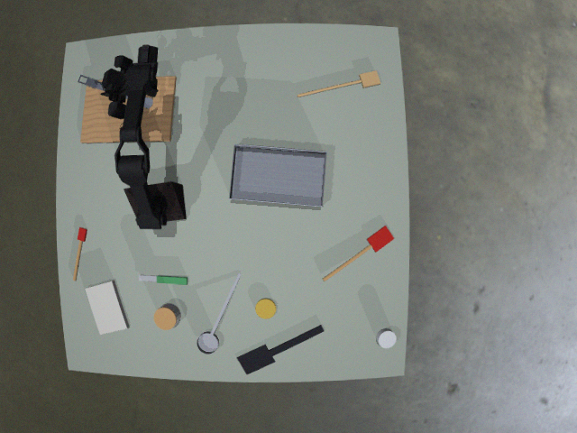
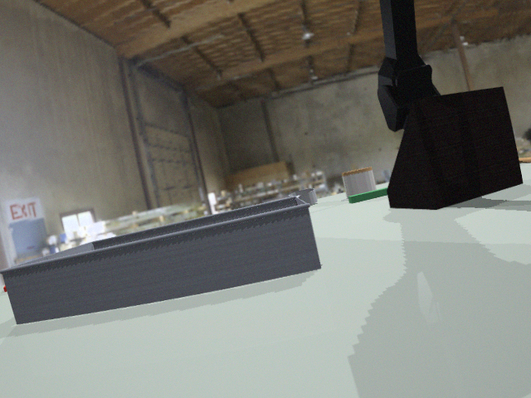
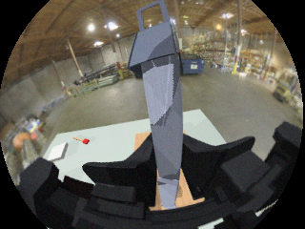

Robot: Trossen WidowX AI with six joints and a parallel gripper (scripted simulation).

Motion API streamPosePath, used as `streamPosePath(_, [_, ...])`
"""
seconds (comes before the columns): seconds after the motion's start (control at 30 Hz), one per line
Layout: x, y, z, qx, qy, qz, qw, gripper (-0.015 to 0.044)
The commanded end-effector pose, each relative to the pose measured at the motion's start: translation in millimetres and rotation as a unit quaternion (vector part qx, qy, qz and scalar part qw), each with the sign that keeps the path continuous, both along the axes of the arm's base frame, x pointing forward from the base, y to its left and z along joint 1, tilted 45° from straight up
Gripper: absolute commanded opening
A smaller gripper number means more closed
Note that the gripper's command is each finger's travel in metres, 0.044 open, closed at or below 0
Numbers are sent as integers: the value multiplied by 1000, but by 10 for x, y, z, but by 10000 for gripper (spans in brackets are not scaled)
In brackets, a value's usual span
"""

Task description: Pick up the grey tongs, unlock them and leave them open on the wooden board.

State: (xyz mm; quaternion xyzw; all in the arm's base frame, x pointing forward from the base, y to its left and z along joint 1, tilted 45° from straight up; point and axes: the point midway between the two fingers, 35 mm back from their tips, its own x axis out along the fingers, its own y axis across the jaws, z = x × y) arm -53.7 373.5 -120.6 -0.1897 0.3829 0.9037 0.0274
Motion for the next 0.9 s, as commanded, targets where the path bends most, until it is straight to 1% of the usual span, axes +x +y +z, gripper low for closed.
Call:
streamPosePath(0.0, [-65, -17, -35, -9, -21, 27, 999, -150])
streamPosePath(0.2, [-202, -134, -191, -45, -92, 109, 989, -150])
streamPosePath(0.43, [-302, -261, -340, -77, -181, 201, 960, -150])
streamPosePath(0.63, [-346, -344, -432, -95, -259, 273, 921, -150])
streamPosePath(0.87, [-367, -396, -493, -103, -351, 349, 862, -150])
